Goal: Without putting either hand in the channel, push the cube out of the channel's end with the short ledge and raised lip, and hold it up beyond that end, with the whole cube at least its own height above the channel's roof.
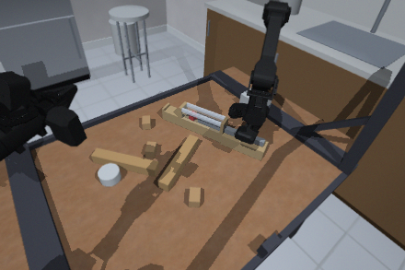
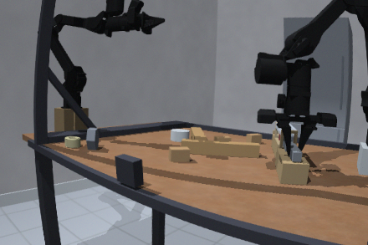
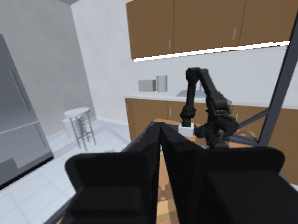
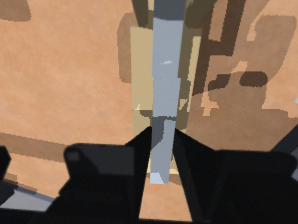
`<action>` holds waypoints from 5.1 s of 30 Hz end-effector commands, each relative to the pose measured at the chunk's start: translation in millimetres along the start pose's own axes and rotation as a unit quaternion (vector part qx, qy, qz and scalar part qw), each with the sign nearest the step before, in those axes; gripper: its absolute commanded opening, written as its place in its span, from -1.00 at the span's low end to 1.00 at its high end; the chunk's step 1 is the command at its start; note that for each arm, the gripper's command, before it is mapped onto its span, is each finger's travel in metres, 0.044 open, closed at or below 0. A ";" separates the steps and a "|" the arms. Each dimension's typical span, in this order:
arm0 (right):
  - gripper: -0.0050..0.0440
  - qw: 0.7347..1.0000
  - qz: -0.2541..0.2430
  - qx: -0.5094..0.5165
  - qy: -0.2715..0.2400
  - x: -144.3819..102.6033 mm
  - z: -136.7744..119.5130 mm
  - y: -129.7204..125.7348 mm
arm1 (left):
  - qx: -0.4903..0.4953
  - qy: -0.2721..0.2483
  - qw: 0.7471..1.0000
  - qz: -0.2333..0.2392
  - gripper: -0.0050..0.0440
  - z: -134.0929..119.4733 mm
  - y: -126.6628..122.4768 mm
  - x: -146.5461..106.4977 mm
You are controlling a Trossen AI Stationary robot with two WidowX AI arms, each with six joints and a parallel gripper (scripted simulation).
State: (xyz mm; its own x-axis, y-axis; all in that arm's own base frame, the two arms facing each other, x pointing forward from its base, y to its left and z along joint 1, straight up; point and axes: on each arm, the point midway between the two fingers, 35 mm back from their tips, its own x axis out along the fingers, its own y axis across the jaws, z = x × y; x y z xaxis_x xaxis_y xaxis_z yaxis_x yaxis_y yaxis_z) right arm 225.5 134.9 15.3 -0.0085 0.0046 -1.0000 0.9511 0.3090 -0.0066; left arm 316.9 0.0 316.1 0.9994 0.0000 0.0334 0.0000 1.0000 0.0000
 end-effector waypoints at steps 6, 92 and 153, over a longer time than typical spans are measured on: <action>-0.80 1.000 0.016 0.000 0.001 -7.1 13.2 4.8 | 0.000 -0.008 1.000 0.000 -0.80 6.9 0.0 -1.0; -0.16 1.000 0.025 0.000 -0.004 -52.6 57.7 9.6 | 0.000 -0.008 1.000 0.000 -0.80 6.9 0.0 -1.0; -0.80 1.000 0.016 0.005 -0.008 -57.1 -21.4 6.4 | 0.000 -0.008 1.000 0.000 -0.80 6.9 0.0 -1.0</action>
State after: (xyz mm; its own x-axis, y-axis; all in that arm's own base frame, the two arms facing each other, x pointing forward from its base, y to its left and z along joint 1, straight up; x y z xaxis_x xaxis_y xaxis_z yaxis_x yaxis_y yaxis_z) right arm 219.8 151.9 67.5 -0.0001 -0.0017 -1.0000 0.9512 0.3084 -0.0007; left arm 316.9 0.0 316.1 0.9994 0.0000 0.0334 0.0000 1.0000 0.0000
